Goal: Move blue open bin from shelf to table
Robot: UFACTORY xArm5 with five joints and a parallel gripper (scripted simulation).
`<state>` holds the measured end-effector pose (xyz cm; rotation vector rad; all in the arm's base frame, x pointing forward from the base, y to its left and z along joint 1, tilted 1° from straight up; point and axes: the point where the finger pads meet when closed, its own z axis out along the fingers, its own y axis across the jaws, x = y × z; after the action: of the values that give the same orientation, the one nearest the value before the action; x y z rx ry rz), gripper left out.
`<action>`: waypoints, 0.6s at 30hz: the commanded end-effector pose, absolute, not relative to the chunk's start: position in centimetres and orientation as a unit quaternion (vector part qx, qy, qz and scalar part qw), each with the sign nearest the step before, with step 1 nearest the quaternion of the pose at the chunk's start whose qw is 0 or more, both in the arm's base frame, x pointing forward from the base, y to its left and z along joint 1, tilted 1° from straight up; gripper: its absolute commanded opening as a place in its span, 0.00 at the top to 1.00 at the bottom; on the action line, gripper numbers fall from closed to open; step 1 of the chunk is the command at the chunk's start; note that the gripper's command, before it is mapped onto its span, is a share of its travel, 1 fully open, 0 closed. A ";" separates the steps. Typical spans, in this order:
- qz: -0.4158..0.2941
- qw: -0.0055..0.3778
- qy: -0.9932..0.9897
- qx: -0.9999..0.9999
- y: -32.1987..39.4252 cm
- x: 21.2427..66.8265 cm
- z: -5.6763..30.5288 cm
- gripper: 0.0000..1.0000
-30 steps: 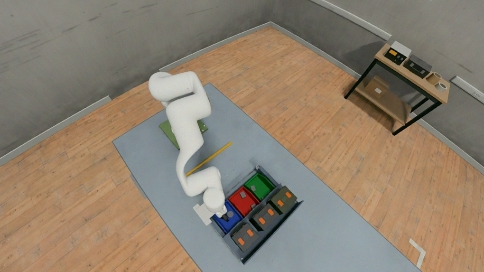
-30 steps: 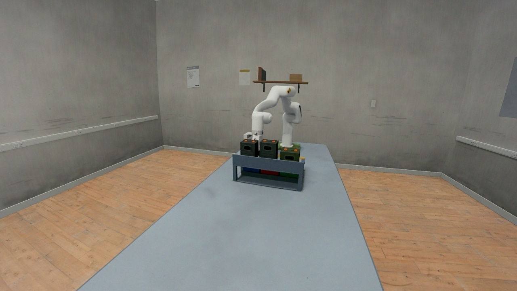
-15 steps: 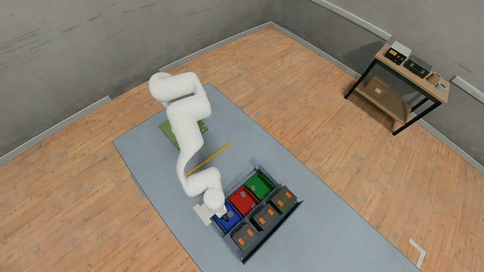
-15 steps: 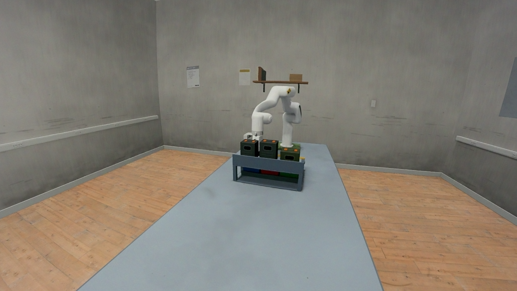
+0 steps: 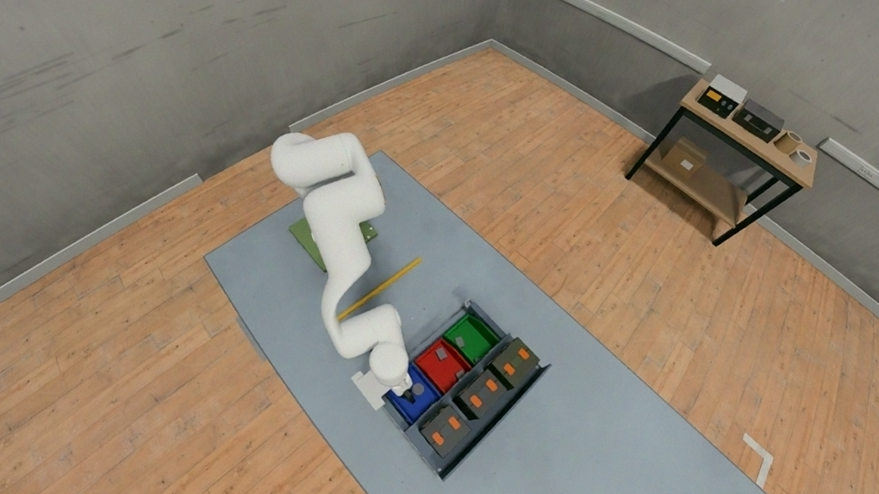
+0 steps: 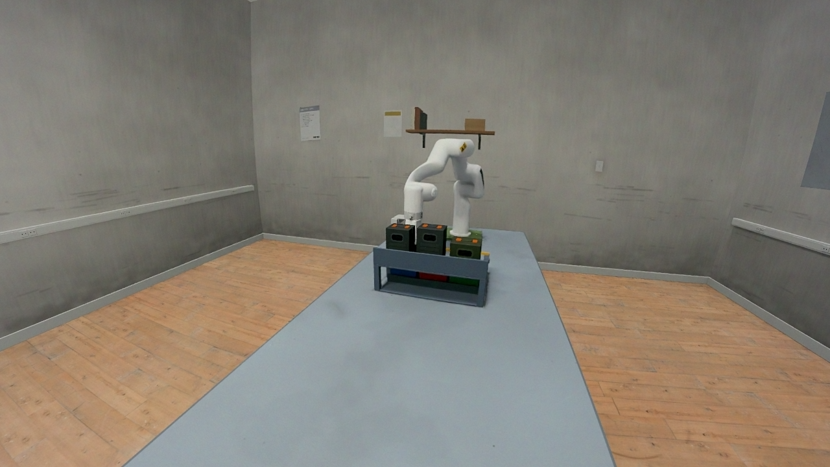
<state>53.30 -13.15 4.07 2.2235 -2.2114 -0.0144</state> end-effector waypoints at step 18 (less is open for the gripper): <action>-0.005 -0.003 -0.705 0.709 -13.2 53.4 3.1 0.00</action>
<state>53.28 -13.14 3.11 2.2235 -2.2114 -0.0145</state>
